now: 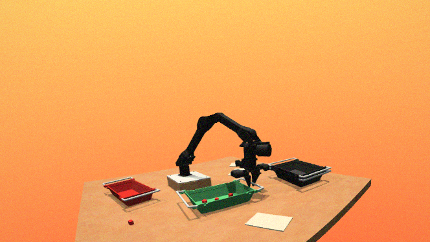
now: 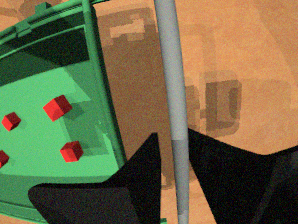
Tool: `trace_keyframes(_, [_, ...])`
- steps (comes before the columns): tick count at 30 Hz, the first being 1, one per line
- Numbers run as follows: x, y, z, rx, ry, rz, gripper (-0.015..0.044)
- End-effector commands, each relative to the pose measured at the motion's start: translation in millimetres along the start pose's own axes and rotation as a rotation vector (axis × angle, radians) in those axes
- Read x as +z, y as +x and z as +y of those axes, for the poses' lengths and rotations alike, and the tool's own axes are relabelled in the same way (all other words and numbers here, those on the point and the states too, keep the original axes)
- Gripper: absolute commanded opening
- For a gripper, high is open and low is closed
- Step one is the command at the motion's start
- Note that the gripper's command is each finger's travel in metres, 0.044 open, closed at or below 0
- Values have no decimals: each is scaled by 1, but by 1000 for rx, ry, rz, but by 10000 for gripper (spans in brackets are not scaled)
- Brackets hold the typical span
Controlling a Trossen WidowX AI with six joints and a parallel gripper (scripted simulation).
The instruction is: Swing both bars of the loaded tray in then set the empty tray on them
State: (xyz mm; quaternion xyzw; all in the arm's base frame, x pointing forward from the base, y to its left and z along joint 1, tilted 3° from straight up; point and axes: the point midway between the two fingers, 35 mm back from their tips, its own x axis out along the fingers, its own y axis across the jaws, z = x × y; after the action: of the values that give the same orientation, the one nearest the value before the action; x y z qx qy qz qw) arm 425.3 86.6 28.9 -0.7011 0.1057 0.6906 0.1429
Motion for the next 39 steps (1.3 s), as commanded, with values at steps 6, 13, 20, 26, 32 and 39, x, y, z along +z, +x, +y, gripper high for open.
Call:
trace_keyframes(6, [0,-26,19,-2,-3,1,88])
trace_keyframes(13, [0,-30,38,-1,-3,2,88])
trace_keyframes(20, [0,-21,61,1,-3,2,88])
trace_keyframes(26, [0,-9,73,2,-3,2,88])
trace_keyframes(32, [-2,-33,70,1,-3,2,88])
trace_keyframes(39, [-2,-54,67,1,-3,2,88])
